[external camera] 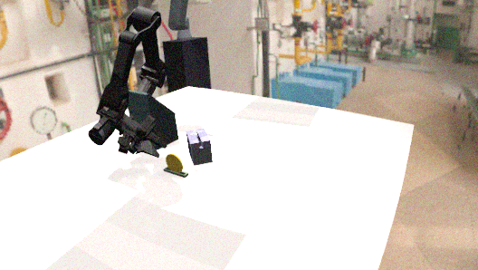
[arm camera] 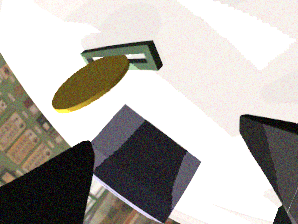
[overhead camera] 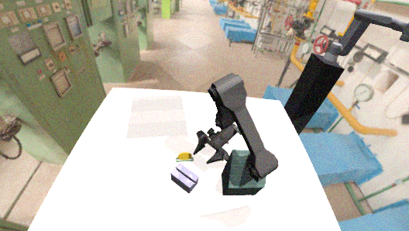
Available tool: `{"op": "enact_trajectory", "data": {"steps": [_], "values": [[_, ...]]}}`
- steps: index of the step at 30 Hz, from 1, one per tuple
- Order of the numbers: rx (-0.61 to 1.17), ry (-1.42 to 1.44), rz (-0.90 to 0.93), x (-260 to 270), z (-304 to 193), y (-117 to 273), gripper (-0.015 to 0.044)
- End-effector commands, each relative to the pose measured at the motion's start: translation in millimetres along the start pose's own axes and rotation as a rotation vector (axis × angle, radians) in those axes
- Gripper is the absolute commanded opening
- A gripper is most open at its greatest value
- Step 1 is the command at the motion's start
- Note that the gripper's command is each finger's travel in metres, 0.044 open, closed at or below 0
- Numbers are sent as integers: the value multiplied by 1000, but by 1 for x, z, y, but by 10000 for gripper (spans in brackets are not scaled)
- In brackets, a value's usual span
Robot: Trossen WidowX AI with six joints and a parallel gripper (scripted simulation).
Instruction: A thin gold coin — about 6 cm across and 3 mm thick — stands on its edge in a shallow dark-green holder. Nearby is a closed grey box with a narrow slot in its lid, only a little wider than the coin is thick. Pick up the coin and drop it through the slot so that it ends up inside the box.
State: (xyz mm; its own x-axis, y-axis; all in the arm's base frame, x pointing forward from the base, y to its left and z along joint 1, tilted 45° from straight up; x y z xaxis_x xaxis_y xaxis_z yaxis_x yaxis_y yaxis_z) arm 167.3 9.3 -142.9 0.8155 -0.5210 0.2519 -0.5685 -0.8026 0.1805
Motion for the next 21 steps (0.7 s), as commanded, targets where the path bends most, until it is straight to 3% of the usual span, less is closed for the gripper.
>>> {"op": "enact_trajectory", "data": {"steps": [1, 9, 12, 16, 21], "values": [[-3, 20, -11, 1, 0, 0, 374], [-4, 907, -535, 68, -4, 7, 164], [55, 1250, -738, 103, -20, 6, 161], [118, 1486, -882, 127, -38, 4, 161], [151, 1578, -939, 136, -46, 2, 161]]}}
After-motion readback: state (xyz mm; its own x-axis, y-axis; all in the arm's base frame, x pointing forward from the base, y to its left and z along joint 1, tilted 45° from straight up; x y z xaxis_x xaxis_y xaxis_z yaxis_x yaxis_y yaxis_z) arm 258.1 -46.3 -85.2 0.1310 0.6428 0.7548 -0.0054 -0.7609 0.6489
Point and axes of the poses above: the point midway between the two fingers, 35 mm back from their tips, its own y axis back along the fingers, its own x axis across the jaws, z = x × y, the point moved 1 cm from there along y, back along the fingers, and after that the axes turned 8 degrees about -y, right-handed, at the moved point
